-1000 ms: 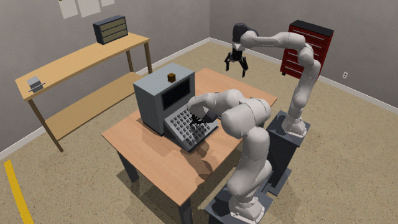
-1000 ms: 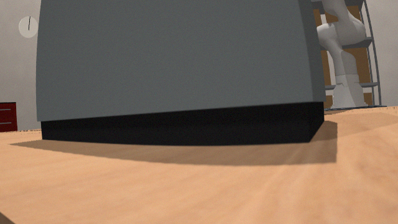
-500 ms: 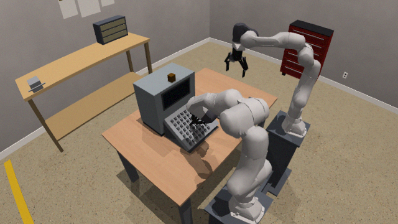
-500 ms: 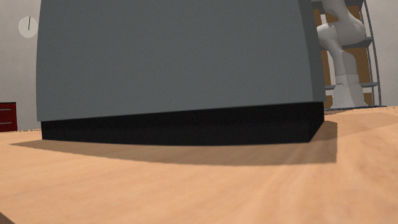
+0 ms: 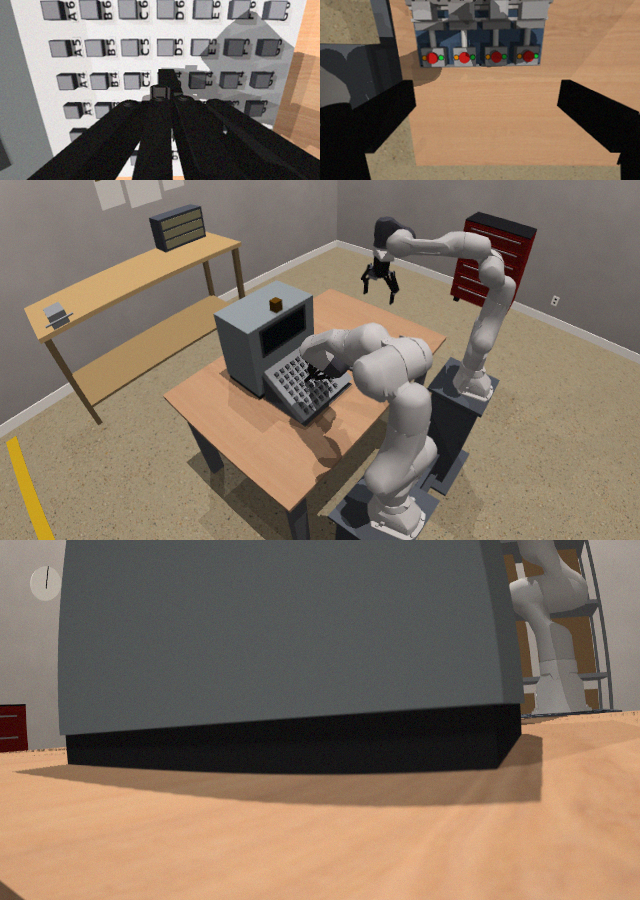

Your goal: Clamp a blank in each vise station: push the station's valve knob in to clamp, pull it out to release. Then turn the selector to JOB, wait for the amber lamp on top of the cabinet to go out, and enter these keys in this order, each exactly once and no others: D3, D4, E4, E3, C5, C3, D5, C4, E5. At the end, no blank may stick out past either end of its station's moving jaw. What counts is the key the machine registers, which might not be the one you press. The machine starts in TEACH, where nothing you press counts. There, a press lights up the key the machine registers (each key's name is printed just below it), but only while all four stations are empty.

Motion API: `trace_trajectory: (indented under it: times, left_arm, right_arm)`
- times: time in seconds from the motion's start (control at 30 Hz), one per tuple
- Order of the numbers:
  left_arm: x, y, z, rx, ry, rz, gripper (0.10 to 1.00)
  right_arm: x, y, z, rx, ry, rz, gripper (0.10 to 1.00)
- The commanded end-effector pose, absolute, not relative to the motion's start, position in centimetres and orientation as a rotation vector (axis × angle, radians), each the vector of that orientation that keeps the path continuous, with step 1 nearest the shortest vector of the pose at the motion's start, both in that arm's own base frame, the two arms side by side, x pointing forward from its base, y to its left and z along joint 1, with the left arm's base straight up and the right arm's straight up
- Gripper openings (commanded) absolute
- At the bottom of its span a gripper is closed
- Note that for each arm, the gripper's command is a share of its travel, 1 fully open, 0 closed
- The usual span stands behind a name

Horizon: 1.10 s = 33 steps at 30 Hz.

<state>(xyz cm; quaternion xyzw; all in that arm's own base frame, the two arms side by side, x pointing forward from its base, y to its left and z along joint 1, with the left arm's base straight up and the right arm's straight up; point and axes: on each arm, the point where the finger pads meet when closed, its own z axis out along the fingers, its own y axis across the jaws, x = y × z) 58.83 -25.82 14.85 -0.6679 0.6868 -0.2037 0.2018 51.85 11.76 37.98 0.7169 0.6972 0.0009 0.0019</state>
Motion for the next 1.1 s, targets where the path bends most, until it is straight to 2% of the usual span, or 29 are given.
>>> trace_trajectory:
  times: [0.0, 1.07]
  left_arm:
    - [59.0, -25.9, 14.8, -1.870, 1.914, -0.575, 0.099]
    - [58.2, -29.3, 15.8, -1.870, 1.914, -0.575, 0.099]
  right_arm:
    - [51.8, 11.8, 38.0, 2.250, 2.188, 0.003, 1.000]
    - [51.8, 11.8, 38.0, 2.250, 2.188, 0.003, 1.000]
